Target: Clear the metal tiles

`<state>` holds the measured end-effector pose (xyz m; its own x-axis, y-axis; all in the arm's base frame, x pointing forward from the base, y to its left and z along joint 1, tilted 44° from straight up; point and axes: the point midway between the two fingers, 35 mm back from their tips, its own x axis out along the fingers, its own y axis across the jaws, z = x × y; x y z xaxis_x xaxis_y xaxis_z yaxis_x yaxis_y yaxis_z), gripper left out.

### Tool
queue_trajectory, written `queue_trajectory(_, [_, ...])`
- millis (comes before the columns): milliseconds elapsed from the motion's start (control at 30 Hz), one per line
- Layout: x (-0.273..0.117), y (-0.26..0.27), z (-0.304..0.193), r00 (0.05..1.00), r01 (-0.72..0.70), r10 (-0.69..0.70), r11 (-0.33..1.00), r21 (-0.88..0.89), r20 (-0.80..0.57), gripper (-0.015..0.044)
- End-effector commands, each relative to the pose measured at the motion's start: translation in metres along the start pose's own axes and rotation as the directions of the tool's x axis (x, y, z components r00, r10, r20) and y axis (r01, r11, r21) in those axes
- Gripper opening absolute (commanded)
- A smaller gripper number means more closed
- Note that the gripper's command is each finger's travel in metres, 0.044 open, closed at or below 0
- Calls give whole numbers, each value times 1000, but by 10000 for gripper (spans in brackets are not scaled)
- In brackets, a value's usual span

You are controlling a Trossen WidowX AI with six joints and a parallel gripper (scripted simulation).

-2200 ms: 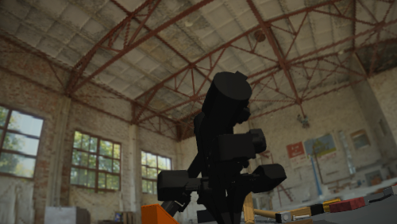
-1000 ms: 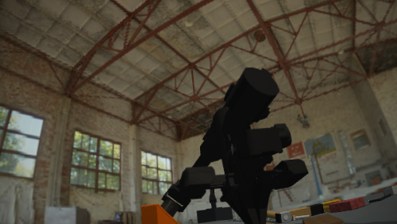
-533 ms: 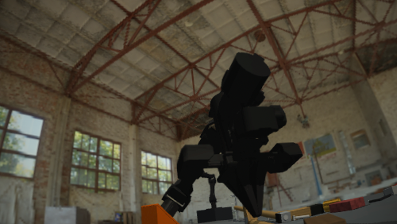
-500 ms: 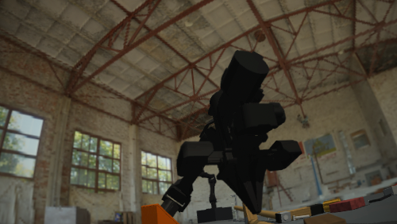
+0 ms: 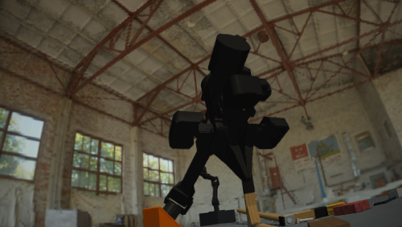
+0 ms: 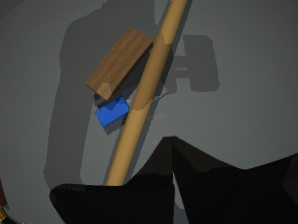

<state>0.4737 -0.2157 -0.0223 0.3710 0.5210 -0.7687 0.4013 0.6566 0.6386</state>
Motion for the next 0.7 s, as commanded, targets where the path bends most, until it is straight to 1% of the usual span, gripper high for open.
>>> queue_trajectory(0, [-26,-9,4,999,-9,9,1000,-6,46,0])
queue_trajectory(267, [-69,-26,4,993,-16,19,1000,-21,117,0])
queue_trajectory(400, [-68,-26,3,993,-16,19,1000,-21,119,0])
queue_trajectory(667, [-52,-26,3,993,-16,18,1000,-21,119,0])
